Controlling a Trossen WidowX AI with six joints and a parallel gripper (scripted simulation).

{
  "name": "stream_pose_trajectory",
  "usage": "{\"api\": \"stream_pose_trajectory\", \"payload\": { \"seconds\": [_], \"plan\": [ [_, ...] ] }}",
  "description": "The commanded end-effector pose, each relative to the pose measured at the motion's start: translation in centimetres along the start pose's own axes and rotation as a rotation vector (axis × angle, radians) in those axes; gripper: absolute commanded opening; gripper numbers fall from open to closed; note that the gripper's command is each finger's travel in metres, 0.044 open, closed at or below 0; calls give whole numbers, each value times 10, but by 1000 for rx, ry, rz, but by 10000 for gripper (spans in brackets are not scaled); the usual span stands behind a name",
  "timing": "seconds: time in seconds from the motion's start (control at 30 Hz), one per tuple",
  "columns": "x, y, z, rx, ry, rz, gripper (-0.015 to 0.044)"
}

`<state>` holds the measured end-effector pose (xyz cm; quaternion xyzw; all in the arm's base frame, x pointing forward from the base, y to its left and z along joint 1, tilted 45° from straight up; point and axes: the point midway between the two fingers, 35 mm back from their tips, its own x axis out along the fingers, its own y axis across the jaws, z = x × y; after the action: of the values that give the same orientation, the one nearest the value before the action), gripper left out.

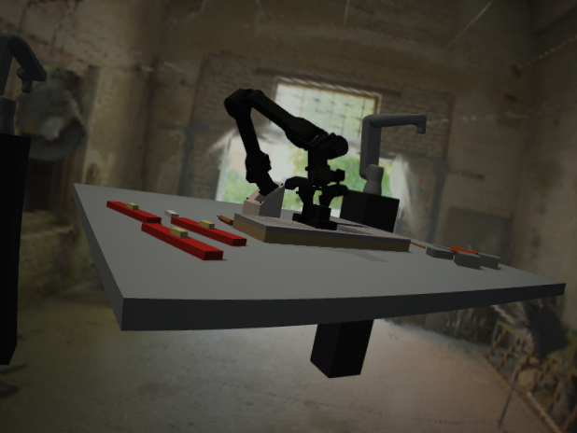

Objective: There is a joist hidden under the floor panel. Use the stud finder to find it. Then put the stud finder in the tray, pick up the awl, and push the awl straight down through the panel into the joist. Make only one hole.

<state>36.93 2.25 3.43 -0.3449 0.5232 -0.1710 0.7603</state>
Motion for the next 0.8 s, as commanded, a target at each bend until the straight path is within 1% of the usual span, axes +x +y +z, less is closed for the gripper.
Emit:
{"api": "stream_pose_trajectory", "payload": {
  "seconds": [0.0, 0.77],
  "plan": [
    [0, -15, 0, -2, 0, -2, 0],
    [0, -94, 0, -3, 0, -5, 0]
  ]
}}
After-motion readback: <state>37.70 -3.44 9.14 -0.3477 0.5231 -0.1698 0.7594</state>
